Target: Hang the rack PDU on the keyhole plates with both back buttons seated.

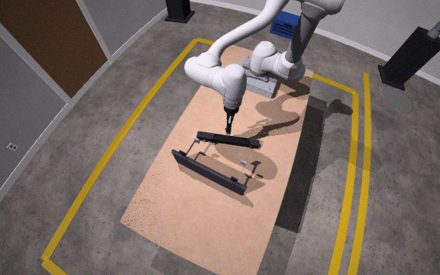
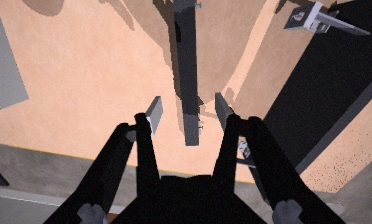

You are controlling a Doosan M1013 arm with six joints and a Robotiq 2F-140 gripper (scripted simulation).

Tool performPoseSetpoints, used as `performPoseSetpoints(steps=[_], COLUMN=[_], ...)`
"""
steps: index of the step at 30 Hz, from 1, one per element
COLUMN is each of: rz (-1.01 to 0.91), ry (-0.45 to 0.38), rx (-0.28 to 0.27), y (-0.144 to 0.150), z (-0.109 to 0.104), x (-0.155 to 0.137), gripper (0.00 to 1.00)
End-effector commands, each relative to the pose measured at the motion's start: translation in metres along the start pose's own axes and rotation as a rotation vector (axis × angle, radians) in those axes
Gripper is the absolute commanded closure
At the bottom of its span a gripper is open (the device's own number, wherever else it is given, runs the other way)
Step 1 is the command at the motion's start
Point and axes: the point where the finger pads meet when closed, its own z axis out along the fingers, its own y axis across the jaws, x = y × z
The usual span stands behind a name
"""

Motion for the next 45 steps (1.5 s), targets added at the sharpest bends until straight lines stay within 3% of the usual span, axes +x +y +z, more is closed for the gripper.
performPoseSetpoints(steps=[1, 13, 32, 45], rz=[0.0, 0.0, 0.0, 0.0], ry=[0.0, 0.0, 0.0, 0.0], rx=[0.0, 0.0, 0.0, 0.0], y=[0.0, 0.0, 0.0, 0.0], z=[0.015, 0.062, 0.075, 0.142], x=[0.0, 0.0, 0.0, 0.0], gripper=[0.45, 0.45, 0.45, 0.45])
